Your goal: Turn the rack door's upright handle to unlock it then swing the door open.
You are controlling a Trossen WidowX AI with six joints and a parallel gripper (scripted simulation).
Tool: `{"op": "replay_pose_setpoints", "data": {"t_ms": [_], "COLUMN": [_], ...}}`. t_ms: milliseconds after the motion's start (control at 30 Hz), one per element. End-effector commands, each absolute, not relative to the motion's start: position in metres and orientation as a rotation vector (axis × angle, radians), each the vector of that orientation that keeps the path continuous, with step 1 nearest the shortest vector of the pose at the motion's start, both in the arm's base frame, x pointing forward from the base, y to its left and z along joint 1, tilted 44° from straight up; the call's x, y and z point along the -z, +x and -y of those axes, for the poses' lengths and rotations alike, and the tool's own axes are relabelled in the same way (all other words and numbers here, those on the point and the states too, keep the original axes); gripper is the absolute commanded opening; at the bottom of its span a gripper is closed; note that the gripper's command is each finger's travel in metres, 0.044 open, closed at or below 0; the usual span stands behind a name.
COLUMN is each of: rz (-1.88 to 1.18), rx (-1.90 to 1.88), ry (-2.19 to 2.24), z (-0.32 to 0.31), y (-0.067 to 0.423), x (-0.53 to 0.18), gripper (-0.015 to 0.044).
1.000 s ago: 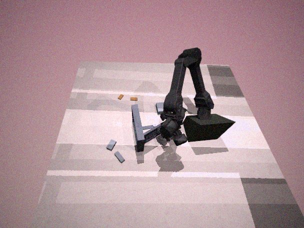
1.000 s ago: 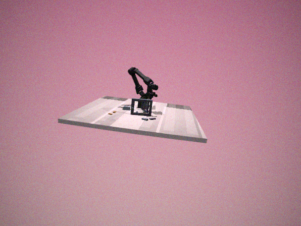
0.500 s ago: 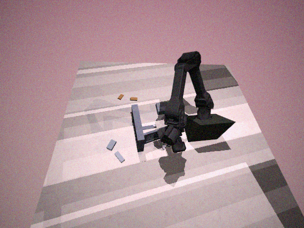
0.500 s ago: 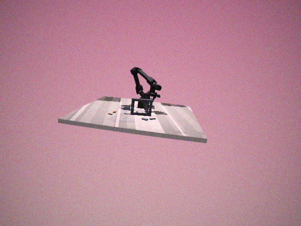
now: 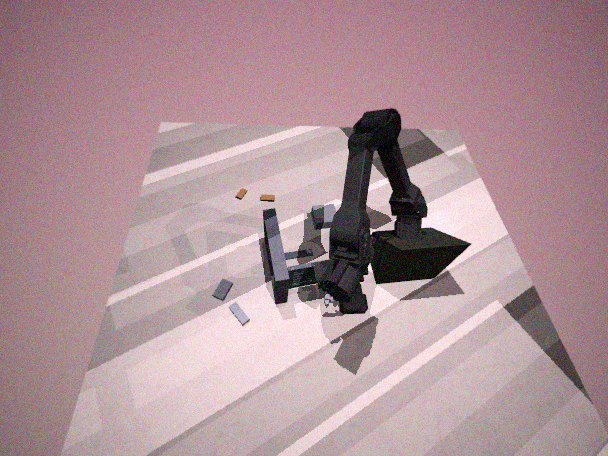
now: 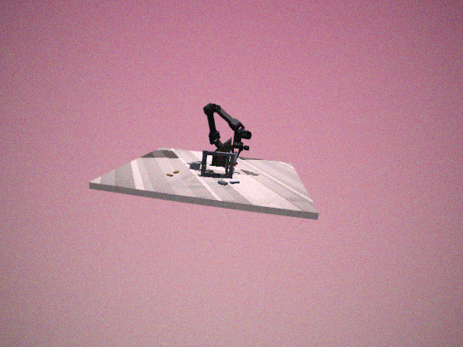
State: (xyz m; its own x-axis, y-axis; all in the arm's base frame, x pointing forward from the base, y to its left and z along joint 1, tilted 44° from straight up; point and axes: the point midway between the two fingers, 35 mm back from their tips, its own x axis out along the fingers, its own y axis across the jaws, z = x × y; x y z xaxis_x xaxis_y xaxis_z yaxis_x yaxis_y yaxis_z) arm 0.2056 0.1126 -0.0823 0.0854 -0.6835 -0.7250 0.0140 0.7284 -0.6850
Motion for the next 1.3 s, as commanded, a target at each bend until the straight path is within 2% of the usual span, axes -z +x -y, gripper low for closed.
{"op": "replay_pose_setpoints", "data": {"t_ms": [0,167,500,533,1267], "rz": [-1.399,-1.399,-1.399,-1.399,-1.401], "rx": [0.577,0.577,0.577,0.577,0.573], "ry": [-0.587,-0.587,-0.587,-0.587,-0.587], "z": [-0.114,-0.114,-0.114,-0.114,-0.141], "y": [0.206,0.206,0.206,0.206,0.204], "x": [0.083,0.083,0.083,0.083,0.057], "gripper": [0.0016,0.0016,0.0279,0.0289,0.0289]}}
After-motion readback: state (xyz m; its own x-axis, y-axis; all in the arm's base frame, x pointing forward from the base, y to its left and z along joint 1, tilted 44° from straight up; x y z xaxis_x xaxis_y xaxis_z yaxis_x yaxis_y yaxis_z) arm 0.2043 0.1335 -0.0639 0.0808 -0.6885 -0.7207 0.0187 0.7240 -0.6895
